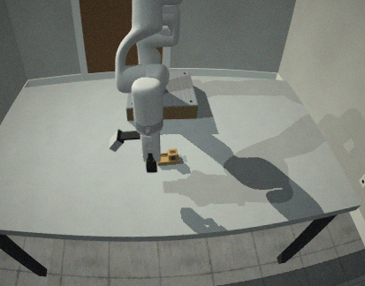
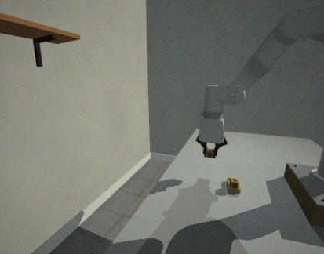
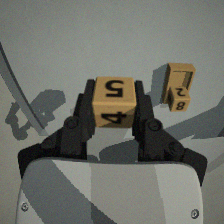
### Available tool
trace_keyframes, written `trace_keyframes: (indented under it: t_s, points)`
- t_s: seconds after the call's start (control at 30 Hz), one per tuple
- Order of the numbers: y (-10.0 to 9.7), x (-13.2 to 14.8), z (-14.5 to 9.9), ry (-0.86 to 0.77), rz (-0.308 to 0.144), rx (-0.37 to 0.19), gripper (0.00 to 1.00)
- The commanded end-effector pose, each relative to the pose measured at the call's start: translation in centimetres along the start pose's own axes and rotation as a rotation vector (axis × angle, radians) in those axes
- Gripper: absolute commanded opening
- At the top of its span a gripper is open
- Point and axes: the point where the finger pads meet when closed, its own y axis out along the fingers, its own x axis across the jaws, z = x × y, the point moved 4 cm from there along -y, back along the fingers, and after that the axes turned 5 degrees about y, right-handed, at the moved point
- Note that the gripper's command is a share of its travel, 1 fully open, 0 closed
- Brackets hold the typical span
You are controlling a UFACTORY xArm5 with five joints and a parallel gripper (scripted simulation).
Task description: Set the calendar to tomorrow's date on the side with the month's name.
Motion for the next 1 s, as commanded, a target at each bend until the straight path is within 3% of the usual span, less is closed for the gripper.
trace_keyframes:
  t_s: [0.0,0.3,0.5,0.97]
  points:
    - [-0.7,0.0,0.0,0.0,0.0,0.0,0.29]
    - [-0.7,0.0,0.4,0.008,0.0,0.0,0.29]
    - [-0.9,-0.2,4.9,0.104,0.001,-0.001,0.29]
    - [-0.9,-0.2,4.9,0.105,0.001,-0.001,0.29]
